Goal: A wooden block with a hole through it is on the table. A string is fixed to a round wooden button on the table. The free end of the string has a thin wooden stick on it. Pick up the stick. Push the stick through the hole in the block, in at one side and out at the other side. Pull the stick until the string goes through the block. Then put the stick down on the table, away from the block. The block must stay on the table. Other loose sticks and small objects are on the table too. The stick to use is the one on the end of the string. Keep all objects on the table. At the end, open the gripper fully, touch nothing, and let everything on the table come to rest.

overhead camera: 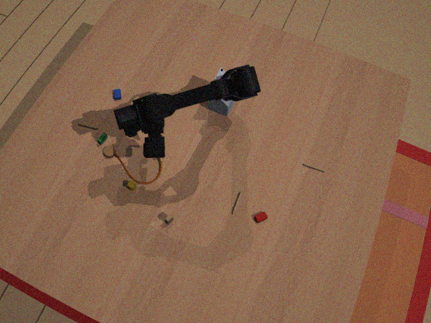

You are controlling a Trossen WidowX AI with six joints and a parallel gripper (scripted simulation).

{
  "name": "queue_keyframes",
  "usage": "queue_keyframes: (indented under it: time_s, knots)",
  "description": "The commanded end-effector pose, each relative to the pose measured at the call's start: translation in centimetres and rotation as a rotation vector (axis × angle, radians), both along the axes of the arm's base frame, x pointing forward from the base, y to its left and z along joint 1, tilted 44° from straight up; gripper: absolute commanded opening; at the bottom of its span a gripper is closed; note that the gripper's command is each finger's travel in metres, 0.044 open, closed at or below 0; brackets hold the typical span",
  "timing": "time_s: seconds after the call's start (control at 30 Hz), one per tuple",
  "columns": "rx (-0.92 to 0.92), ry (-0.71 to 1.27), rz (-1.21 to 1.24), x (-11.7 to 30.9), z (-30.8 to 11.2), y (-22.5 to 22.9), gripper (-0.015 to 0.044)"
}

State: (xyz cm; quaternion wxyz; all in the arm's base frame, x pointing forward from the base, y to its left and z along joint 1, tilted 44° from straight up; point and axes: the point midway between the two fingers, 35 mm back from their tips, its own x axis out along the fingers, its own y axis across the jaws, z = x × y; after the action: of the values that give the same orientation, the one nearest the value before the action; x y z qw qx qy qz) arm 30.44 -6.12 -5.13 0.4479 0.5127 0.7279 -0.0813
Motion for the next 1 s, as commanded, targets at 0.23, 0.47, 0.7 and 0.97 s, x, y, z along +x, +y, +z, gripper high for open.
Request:
queue_keyframes:
  time_s: [0.23, 0.47, 0.7, 0.97]
  knots:
    - [0.100, -0.786, 0.894, -2.5, -1.1, -1.0, 0.0125]
    - [0.138, -1.054, 1.187, -3.0, -1.3, -1.3, 0.0125]
    - [0.146, -1.107, 1.245, -3.1, -1.4, -1.3, 0.0125]
    - [0.146, -1.107, 1.245, -3.1, -1.4, -1.3, 0.0125]
